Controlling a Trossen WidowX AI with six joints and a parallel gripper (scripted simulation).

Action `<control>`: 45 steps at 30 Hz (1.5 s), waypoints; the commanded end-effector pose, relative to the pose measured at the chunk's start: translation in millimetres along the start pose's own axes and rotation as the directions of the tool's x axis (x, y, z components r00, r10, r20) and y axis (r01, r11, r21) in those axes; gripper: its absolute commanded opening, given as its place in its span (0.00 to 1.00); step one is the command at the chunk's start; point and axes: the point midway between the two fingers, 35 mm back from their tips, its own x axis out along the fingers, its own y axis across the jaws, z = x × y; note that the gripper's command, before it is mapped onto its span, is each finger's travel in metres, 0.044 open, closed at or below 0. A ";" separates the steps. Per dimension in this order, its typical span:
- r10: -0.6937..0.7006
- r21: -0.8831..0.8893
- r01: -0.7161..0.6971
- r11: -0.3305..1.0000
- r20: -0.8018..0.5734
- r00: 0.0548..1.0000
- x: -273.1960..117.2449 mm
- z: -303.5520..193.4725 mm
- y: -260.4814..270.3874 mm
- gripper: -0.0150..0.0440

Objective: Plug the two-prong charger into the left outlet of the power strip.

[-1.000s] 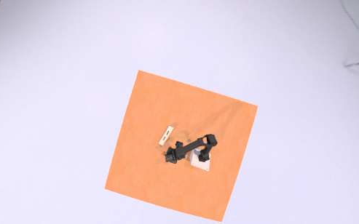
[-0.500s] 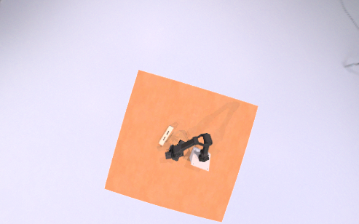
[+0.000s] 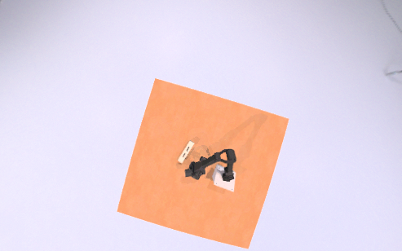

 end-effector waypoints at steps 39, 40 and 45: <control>-0.004 -0.001 0.004 1.000 -0.003 1.000 46.8 2.0 -0.9 0.73; -0.004 -0.001 0.004 1.000 -0.003 1.000 46.8 2.0 -0.9 0.69; -0.004 -0.001 0.004 1.000 -0.003 1.000 46.8 2.0 -0.9 0.47</control>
